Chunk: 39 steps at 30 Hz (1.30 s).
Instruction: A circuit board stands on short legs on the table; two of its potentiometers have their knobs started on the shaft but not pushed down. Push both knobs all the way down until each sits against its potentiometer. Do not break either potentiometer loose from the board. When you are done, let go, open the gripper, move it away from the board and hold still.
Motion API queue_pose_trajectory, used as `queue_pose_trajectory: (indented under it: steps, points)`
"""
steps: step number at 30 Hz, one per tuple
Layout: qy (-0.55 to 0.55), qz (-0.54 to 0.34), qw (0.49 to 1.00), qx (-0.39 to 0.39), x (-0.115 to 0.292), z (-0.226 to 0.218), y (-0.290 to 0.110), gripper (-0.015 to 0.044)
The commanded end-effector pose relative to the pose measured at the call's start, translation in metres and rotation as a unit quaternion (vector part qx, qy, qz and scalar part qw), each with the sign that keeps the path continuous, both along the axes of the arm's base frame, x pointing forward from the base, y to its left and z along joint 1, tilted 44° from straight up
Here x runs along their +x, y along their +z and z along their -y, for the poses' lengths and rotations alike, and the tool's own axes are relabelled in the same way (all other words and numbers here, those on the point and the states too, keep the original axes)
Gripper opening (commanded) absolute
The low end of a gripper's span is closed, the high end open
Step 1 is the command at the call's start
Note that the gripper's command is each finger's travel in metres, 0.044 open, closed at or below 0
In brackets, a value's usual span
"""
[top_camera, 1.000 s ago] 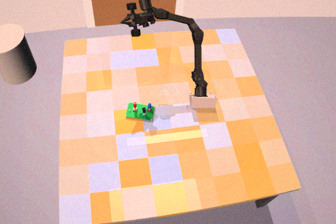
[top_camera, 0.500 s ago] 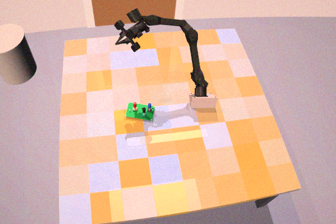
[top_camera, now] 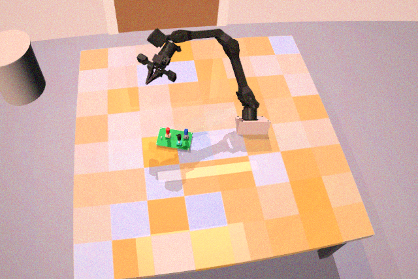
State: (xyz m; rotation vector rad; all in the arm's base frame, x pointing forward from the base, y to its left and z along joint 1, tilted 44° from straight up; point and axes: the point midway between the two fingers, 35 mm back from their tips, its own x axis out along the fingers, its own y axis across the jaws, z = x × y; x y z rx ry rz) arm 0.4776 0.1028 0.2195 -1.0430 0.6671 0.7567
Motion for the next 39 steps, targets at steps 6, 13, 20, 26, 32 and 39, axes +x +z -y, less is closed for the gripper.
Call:
queue_pose_trajectory:
  steps: [6,13,20,26,32,39]
  points:
    - [-0.092,-0.111,0.989,-0.027,-0.015,-0.008,-0.062,0.0]
    - [-0.17,-0.184,0.966,-0.071,-0.034,-0.012,-0.107,0.0]
    - [-0.246,-0.234,0.931,-0.135,-0.057,-0.013,-0.146,0.0]
    - [-0.307,-0.255,0.895,-0.202,-0.078,-0.01,-0.174,0.0]
    - [-0.358,-0.252,0.855,-0.276,-0.099,-0.007,-0.195,0.0]
    - [-0.399,-0.225,0.815,-0.355,-0.118,-0.003,-0.211,0.0]
